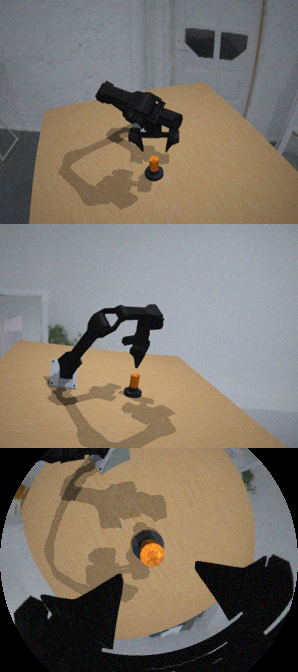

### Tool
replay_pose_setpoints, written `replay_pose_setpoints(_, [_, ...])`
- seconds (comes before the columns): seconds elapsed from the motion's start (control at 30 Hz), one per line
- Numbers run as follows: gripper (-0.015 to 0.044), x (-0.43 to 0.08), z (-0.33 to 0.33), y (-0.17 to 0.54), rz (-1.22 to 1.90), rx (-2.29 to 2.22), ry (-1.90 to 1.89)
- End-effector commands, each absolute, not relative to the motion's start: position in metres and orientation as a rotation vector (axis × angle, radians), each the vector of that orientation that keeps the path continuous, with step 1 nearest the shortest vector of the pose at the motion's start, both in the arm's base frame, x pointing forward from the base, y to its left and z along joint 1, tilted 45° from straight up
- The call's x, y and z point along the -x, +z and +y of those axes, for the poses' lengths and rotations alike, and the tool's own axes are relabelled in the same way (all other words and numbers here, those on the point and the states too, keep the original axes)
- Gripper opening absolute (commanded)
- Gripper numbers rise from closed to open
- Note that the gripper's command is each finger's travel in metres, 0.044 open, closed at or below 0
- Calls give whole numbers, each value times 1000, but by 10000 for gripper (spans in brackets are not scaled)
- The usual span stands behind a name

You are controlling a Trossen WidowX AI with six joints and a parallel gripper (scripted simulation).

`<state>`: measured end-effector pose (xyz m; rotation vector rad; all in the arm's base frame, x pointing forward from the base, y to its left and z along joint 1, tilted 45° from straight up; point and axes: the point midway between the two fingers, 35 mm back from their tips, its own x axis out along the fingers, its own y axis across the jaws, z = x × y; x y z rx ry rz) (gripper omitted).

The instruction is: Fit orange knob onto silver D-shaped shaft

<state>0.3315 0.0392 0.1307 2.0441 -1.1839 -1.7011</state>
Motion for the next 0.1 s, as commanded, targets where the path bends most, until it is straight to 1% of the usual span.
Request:
replay_pose_setpoints(0.0, [440,-331,37,129,-1202,-2025,-1714])
replay_pose_setpoints(0.07, [440,-331,37,129,-1202,-2025,-1714])
